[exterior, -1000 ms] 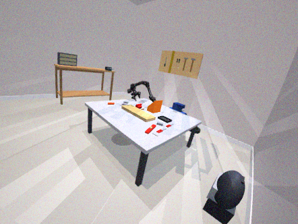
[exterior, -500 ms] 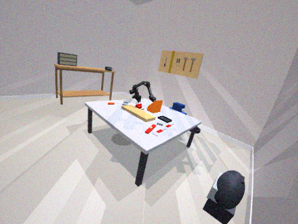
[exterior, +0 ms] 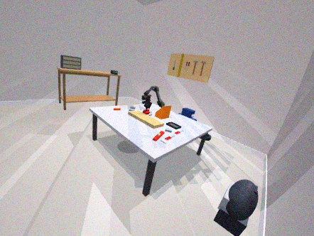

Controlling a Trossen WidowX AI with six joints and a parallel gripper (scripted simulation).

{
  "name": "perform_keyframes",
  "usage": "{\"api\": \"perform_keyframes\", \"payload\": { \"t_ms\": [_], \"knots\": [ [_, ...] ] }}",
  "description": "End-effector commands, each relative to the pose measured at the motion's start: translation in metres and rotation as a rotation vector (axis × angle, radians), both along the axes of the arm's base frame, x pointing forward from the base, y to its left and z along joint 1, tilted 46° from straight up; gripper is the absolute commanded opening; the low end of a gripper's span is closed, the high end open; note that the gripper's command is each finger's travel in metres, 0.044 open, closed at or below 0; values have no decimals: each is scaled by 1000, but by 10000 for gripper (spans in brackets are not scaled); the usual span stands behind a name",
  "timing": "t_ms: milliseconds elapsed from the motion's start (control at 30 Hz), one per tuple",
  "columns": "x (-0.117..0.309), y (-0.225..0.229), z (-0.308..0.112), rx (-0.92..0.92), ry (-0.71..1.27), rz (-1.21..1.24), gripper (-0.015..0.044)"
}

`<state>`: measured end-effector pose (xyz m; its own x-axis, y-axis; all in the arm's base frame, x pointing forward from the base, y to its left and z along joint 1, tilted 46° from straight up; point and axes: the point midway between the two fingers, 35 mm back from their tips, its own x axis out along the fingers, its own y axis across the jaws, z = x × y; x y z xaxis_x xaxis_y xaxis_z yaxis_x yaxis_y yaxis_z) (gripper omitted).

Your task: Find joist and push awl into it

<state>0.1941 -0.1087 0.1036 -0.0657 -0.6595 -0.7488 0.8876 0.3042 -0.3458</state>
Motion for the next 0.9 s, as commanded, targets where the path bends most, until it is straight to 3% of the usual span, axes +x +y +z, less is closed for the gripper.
{"api": "perform_keyframes", "payload": {
  "t_ms": [0,867],
  "knots": [
    [-4,6,-9,-179,-315,-161,440],
    [-2,-5,-21,-175,-312,-164,440]
  ]
}}
